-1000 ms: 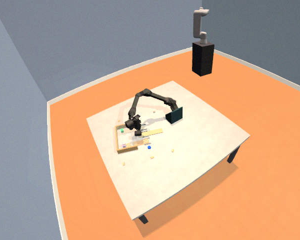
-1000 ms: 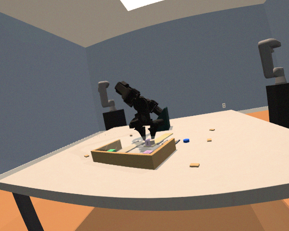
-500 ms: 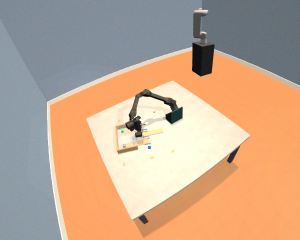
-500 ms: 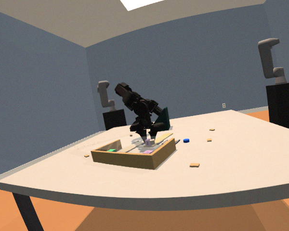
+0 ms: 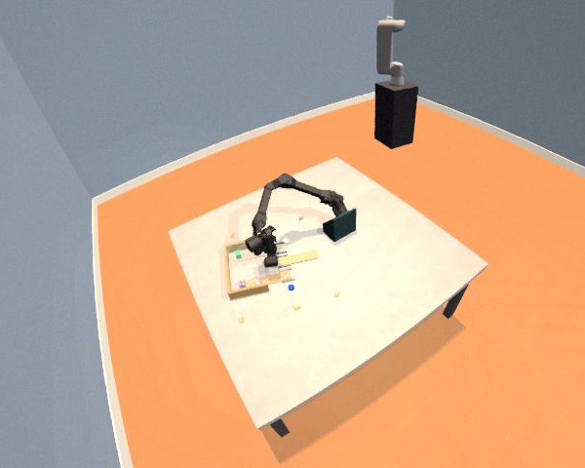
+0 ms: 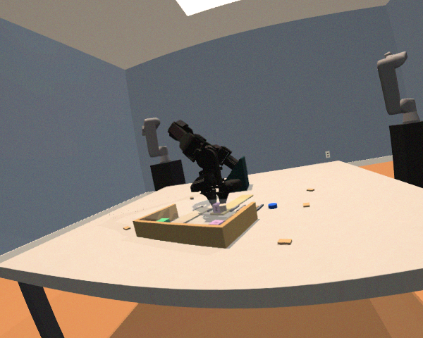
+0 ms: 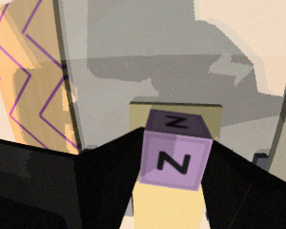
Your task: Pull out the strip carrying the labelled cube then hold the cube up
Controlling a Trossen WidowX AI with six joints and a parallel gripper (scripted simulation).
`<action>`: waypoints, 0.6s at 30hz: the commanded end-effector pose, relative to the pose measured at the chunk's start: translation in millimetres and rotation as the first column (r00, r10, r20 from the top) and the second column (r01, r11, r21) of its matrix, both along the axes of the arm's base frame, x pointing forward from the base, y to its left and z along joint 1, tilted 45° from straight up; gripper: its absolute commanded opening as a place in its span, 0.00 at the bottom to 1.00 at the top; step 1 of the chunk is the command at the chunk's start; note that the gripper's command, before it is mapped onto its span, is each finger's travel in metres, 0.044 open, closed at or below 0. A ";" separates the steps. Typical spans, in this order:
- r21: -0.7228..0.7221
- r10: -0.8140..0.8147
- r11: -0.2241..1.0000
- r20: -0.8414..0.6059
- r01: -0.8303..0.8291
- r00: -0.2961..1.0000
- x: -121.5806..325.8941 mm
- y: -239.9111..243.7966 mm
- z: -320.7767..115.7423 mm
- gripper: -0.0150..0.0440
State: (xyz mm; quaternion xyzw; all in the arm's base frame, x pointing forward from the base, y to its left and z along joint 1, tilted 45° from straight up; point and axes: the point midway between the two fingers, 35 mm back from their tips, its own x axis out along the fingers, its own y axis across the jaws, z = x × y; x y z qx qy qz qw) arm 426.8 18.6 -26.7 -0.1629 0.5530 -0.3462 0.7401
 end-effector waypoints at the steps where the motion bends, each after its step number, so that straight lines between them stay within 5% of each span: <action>1: 0.006 0.003 1.000 0.005 -0.003 1.000 -9.2 6.5 6.1 0.25; 18: -0.003 0.008 1.000 -0.006 -0.008 1.000 -64.4 20.6 26.1 0.25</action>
